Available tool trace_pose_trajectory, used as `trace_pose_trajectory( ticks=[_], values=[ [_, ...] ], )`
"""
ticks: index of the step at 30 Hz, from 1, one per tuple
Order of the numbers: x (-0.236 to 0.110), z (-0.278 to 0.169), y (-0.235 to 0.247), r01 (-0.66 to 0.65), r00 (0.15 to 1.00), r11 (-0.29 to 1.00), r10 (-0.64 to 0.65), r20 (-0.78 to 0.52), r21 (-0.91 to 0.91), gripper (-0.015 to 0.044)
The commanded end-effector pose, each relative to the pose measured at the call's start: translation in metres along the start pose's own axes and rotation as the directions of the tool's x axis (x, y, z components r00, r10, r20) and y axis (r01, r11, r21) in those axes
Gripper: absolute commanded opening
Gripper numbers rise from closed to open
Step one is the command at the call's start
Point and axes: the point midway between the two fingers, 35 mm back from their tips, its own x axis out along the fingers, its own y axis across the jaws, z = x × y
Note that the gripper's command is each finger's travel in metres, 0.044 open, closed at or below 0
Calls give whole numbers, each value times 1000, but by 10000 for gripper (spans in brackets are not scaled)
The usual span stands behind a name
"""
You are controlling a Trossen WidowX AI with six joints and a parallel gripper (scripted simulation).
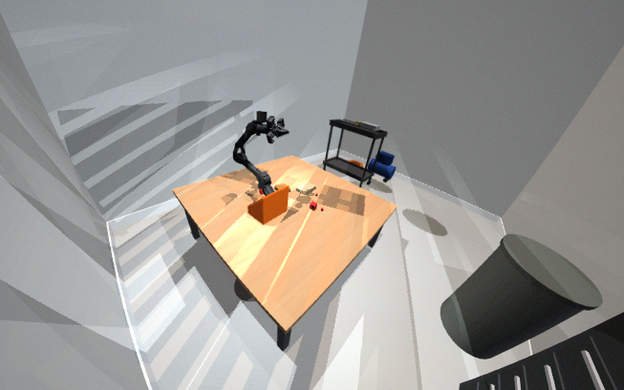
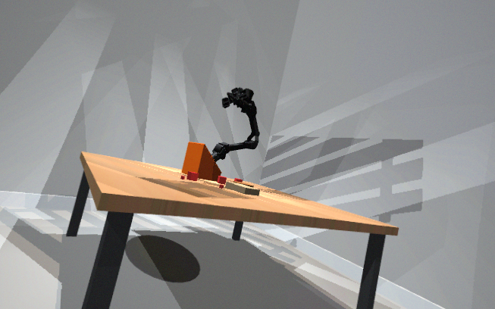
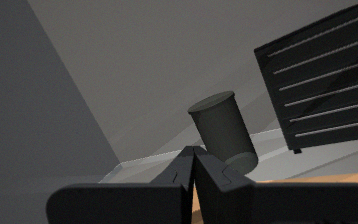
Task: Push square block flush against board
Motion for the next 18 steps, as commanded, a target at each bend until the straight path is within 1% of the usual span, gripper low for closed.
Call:
trace_pose_trajectory(
  ticks=[1, 9, 18],
  values=[
    [17, -35, 9, -39, 991, 998, 31, -128, -57, 0],
    [32, -103, 29, -155, 932, 974, 89, -352, -165, 0],
    [31, -184, 42, -304, 805, 917, 103, -584, -258, 0]
  ],
)
